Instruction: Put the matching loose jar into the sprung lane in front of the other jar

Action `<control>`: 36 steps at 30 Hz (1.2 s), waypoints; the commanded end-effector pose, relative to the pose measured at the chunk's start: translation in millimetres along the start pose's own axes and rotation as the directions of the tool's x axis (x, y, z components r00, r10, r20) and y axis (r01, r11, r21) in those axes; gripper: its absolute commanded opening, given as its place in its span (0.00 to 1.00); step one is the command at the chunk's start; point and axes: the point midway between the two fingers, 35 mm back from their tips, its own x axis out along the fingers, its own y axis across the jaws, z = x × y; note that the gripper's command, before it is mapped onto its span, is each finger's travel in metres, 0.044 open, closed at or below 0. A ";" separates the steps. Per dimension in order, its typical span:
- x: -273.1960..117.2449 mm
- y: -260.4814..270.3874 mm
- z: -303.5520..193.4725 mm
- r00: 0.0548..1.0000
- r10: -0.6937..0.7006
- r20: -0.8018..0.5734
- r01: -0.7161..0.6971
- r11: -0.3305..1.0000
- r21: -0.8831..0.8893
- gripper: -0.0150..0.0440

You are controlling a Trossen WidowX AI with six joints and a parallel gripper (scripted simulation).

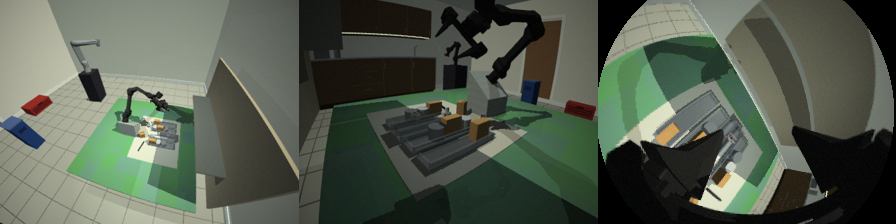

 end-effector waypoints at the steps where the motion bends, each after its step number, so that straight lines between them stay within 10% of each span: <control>1: 12.3 63.8 -29.5 0.976 0.204 -0.076 -0.180 0.952 0.248 1.00; 15: -25.7 247.9 -123.9 0.627 0.729 -0.275 -0.118 0.437 0.892 1.00; 36: 3.6 274.2 -135.8 0.621 0.734 -0.275 -0.112 0.430 0.896 1.00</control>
